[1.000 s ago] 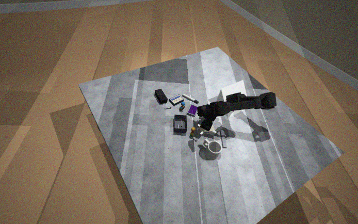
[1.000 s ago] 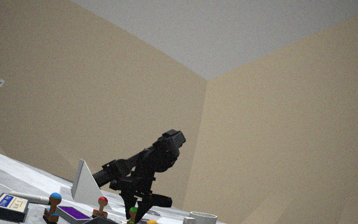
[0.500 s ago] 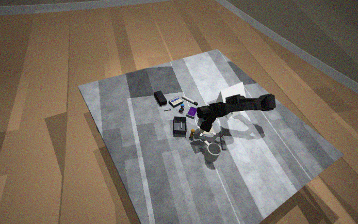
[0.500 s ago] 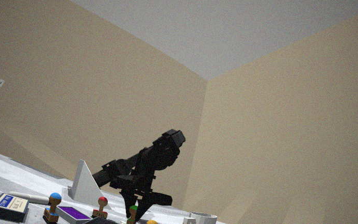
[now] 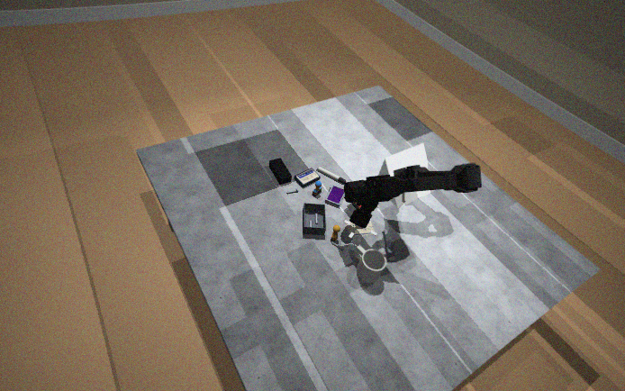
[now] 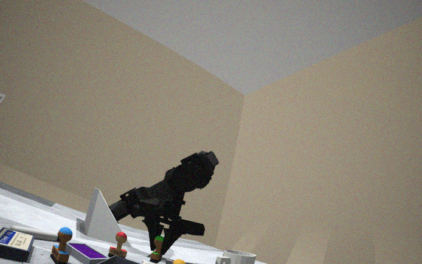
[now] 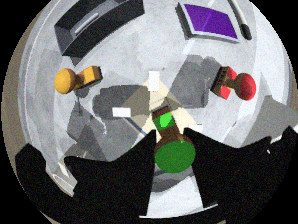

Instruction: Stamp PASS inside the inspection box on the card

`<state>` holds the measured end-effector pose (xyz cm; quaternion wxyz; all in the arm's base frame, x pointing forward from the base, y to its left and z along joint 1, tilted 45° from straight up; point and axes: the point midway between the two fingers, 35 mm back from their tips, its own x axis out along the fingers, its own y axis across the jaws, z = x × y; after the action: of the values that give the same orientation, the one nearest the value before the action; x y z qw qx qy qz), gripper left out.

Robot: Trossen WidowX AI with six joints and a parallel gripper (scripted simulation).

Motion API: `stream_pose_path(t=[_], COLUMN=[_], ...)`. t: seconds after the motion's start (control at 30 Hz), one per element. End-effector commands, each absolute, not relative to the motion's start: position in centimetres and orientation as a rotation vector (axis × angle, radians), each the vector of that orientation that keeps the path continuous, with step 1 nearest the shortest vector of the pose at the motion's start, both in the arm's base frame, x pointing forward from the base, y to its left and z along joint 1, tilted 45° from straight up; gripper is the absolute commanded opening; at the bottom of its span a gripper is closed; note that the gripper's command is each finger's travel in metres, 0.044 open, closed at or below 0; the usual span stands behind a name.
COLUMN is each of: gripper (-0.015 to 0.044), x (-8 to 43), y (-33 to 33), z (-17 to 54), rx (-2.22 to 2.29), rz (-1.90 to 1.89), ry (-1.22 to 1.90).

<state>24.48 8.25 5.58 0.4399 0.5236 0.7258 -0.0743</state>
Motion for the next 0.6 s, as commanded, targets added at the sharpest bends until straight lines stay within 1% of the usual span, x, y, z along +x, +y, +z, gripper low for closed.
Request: stream_pose_path(t=[0.0,0.57], gripper=[0.0000,0.0000], x=[24.7,24.8], y=[7.7,5.8], z=[6.1,8.1], rx=[1.295,1.295], rz=[-0.182,-0.182], ry=[1.796,1.796])
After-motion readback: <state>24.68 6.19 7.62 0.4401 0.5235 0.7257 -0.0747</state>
